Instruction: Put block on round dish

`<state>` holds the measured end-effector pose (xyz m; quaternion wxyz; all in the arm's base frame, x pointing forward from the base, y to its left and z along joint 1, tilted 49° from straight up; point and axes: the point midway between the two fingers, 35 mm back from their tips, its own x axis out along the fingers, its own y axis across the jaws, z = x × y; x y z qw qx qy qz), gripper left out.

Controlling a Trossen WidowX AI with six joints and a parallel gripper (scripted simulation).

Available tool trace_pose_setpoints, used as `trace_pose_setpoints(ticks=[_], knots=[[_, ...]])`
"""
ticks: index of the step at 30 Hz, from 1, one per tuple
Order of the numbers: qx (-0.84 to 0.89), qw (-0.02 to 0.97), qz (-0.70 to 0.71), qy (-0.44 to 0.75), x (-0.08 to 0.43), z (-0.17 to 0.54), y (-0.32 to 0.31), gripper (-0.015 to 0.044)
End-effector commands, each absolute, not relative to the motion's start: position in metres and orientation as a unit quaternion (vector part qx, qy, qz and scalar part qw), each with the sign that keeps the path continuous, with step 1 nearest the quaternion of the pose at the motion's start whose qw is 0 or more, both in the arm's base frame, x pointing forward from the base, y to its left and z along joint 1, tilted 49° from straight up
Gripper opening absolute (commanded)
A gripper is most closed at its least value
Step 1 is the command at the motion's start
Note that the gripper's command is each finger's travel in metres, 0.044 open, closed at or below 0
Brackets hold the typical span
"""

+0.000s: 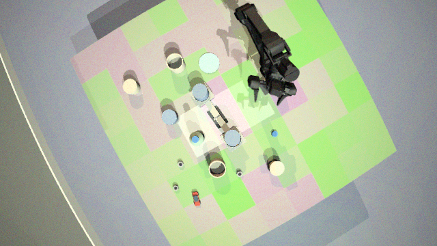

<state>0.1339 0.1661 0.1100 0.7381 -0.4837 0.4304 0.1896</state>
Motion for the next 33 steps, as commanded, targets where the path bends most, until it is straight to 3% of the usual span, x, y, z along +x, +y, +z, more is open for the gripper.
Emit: trace_pose_setpoints(ticks=[1, 22, 33], knots=[[-0.469, 0.756, 0.131, 0.438, 0.147, 0.111, 0.158, 0.0440], [-0.362, 0.824, -0.183, 0.396, 0.211, 0.127, 0.104, 0.0440], [-0.301, 0.830, -0.246, 0.400, 0.226, 0.131, 0.090, 0.0440]])
